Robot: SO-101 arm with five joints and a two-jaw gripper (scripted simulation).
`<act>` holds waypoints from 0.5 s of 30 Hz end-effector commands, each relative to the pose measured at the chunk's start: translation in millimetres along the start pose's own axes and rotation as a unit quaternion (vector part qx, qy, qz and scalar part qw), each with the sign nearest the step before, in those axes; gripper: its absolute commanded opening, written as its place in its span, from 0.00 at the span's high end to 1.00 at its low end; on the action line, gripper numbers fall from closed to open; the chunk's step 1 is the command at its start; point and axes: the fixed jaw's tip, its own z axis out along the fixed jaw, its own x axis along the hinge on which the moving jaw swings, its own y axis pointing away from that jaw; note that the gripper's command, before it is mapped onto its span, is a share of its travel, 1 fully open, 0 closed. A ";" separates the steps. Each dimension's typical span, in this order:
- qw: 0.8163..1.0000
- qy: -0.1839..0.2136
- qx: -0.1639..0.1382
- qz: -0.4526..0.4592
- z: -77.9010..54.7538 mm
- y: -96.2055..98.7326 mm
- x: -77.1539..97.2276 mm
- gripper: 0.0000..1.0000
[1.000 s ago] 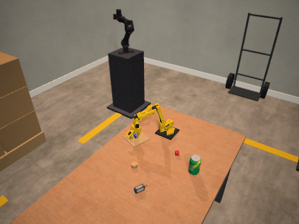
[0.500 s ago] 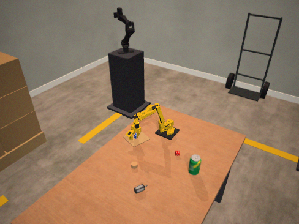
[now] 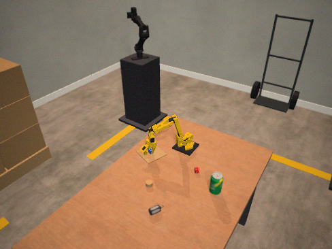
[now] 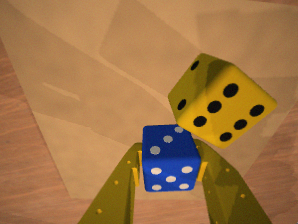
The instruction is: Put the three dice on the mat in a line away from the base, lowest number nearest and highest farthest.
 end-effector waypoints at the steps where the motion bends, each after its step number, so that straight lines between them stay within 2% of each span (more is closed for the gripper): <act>1: 1.000 0.009 -0.005 0.009 4.8 0.5 3.8 0.83; 15: 1.000 0.009 -0.005 0.009 4.8 0.5 3.8 0.70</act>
